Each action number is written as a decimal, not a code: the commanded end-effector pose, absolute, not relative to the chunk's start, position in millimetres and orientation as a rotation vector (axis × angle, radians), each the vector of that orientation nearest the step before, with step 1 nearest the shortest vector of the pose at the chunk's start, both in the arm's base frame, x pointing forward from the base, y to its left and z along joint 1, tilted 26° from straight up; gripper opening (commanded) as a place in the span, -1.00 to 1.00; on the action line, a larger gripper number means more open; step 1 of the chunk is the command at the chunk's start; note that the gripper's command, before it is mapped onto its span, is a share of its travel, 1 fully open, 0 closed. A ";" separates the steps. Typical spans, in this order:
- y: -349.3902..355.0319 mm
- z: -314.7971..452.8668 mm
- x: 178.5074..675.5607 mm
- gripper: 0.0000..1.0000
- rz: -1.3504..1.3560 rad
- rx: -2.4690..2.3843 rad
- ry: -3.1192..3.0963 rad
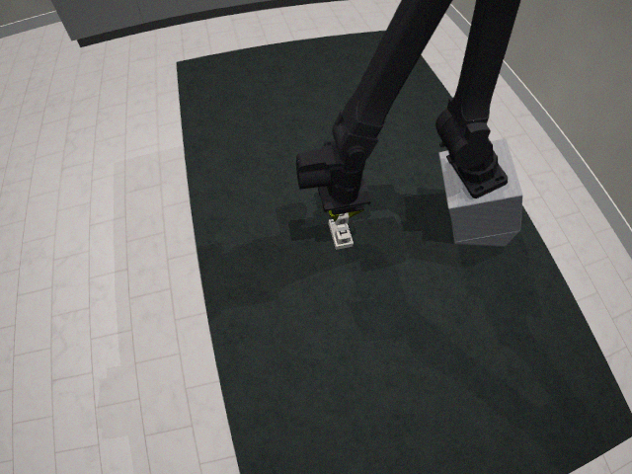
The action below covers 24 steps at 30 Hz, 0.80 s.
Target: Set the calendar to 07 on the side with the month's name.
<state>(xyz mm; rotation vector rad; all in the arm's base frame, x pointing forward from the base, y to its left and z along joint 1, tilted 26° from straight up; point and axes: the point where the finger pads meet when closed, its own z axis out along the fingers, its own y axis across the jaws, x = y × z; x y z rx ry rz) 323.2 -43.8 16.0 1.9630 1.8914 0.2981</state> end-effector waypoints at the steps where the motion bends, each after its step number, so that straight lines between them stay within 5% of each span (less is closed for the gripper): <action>1: -47.9 28.3 337.3 -0.49 0.320 1.943 1.872; 24: -48.8 19.6 339.2 -0.49 0.317 1.943 1.875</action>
